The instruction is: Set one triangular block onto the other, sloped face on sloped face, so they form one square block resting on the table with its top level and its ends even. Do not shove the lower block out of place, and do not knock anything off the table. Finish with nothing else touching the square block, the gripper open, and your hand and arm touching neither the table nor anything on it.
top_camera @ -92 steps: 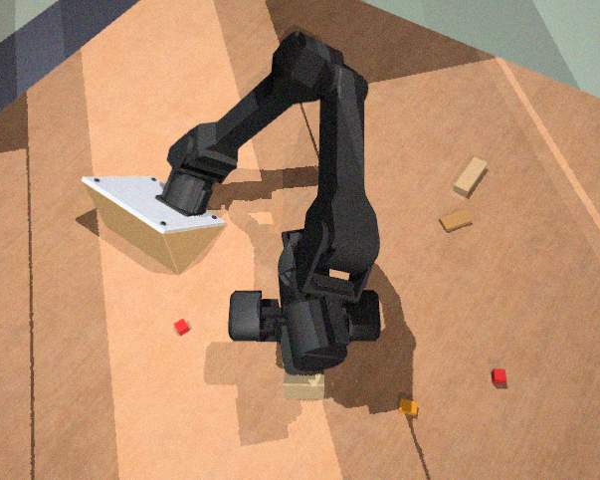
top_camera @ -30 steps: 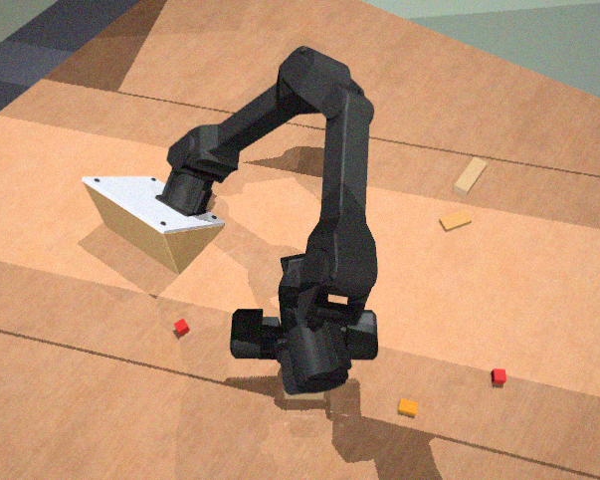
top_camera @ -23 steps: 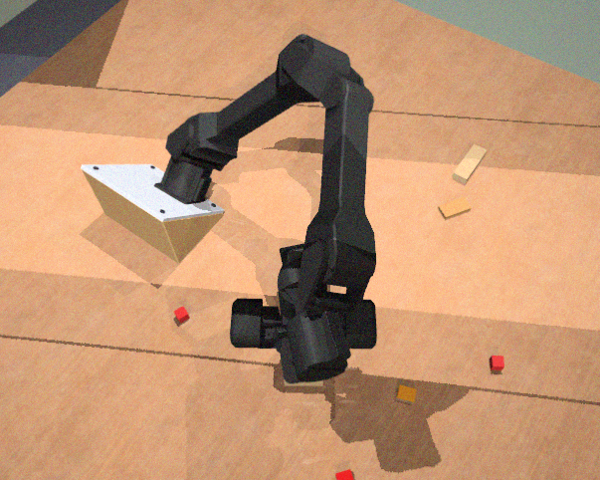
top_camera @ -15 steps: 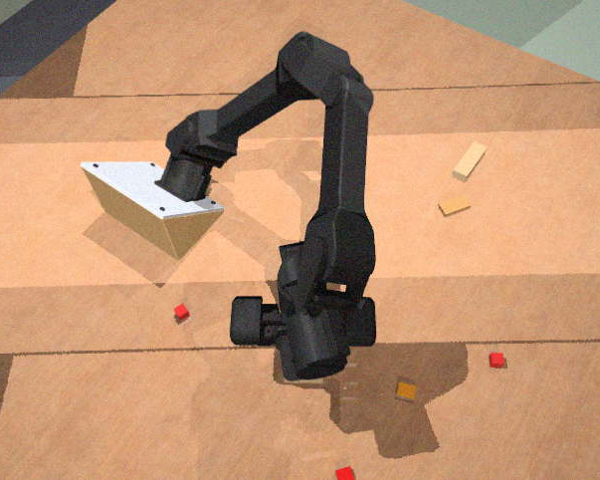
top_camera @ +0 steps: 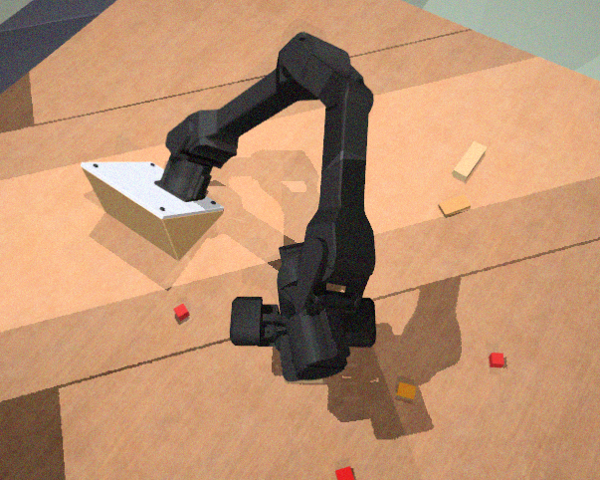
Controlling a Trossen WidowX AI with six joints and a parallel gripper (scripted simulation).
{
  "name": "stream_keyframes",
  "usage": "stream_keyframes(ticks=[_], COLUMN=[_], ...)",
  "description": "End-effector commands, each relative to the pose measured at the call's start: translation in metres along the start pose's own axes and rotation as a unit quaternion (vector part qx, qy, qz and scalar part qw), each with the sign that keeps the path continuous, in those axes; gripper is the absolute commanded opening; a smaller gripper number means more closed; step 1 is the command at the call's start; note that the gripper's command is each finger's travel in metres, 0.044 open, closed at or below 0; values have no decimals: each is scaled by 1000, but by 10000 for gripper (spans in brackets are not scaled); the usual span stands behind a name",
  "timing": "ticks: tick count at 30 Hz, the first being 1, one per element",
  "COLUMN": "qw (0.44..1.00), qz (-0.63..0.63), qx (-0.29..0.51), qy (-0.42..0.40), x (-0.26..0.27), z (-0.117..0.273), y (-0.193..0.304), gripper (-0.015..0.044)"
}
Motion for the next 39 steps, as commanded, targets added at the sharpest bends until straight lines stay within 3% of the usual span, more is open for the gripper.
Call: stream_keyframes(ticks=[1,13,30,39], qw=[1000,1000,1000,1000], qz=[-3,-3,0,-2], qx=[2,2,0,0], qy=[-2,-2,0,0], x=[0,0,0,1], z=[-1,-1,-1,8], y=[0,0,0,-2], gripper=[0,0,440,440])
Point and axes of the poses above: the point midway between the two fingers, 35 mm back from their tips, its own z axis back along the fingers, its own x axis across the jaws, y = z × x, the point moved 6 cm from there along z, back along the fingers
